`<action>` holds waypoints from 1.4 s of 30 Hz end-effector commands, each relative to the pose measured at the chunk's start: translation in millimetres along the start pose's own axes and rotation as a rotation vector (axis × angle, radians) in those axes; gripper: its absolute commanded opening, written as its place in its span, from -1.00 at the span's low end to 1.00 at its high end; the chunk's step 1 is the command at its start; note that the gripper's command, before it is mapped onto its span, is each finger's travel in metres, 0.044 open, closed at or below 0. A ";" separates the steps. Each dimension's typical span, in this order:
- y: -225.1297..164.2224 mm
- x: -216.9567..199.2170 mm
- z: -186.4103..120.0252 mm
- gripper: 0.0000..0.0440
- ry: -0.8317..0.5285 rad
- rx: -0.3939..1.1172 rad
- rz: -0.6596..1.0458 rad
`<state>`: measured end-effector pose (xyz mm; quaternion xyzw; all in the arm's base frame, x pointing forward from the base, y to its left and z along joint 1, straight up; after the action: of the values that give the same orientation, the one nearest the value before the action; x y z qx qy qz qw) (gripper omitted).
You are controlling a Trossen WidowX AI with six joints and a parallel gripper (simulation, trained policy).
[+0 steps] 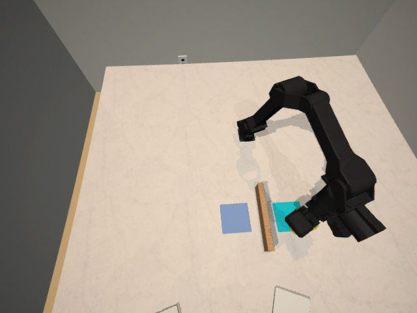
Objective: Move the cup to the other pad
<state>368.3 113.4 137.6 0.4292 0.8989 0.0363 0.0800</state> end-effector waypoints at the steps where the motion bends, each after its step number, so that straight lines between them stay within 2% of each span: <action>1: -0.9 5.7 7.8 -1.00 -0.006 0.007 0.005; 13: -10.0 25.0 37.7 -0.97 -0.009 0.021 0.024; 26: -20.4 30.0 56.4 -0.72 -0.014 0.021 0.057; 28: -20.1 29.2 56.7 -0.64 -0.014 0.012 0.064; 32: -14.0 27.1 48.8 -0.30 -0.011 -0.035 0.078; 36: -11.4 26.2 40.5 -0.31 -0.009 -0.070 0.080; 42: -15.4 29.0 26.7 -0.22 0.011 -0.096 0.090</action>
<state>347.1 126.4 102.8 0.4618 0.8779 0.0804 0.0978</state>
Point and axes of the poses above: the point midway between the two fingers, 35 mm back from their tips, its own z axis out along the fingers, its own x axis across the jaws, y = z × x, the point moved 1 cm from there along -z, back along the fingers, and after that the axes turned 11 degrees about -z, right-handed, at the moved point
